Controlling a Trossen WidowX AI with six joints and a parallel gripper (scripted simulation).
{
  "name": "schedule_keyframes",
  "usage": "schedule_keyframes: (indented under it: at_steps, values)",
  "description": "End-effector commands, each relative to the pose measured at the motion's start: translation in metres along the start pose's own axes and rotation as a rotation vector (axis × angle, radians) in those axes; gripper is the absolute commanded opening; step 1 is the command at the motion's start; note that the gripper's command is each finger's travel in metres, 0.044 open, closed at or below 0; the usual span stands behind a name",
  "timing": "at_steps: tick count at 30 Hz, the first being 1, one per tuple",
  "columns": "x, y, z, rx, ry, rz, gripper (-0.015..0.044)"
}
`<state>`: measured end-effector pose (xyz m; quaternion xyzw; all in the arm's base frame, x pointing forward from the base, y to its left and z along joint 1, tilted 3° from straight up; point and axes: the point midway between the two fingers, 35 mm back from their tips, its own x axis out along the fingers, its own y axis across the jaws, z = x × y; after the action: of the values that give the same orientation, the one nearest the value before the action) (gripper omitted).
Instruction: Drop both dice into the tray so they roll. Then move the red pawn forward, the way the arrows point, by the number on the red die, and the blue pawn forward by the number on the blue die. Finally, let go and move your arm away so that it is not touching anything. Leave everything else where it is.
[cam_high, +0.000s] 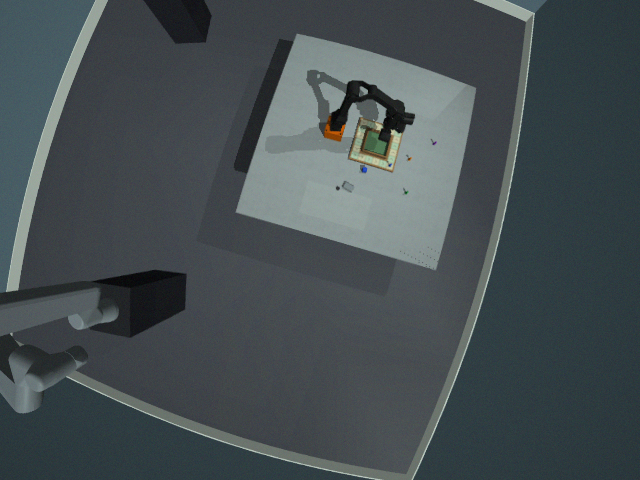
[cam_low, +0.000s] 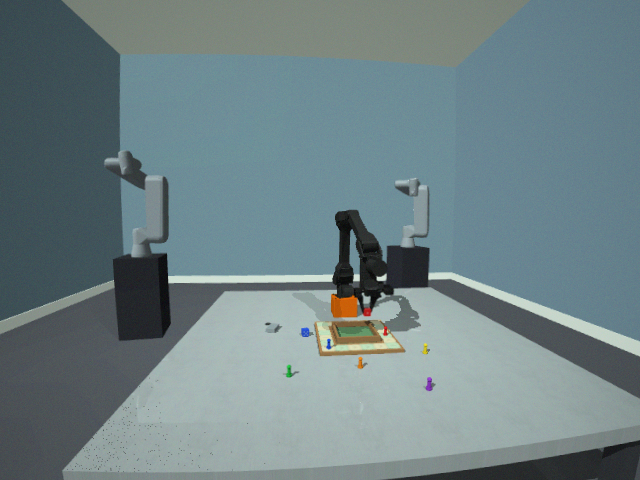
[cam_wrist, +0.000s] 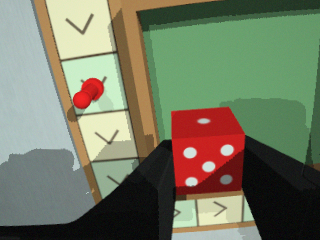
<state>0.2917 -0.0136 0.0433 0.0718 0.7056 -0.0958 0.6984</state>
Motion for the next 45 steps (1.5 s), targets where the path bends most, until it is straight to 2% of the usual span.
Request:
schedule_keyframes:
  at_steps: [1, 10, 34, 39, 45]
  values:
    - [0.004, -0.02, -0.005, -0.017, 0.0, -0.007, 0.0]
    - [0.011, -0.043, -0.01, -0.038, -0.02, -0.01, 0.0]
    - [0.027, -0.039, 0.003, -0.04, -0.822, 0.007, 0.0]
    - [0.024, -0.04, 0.0, -0.04, -0.844, 0.007, 0.0]
    - [0.001, -0.042, -0.023, -0.04, -0.843, 0.007, 0.0]
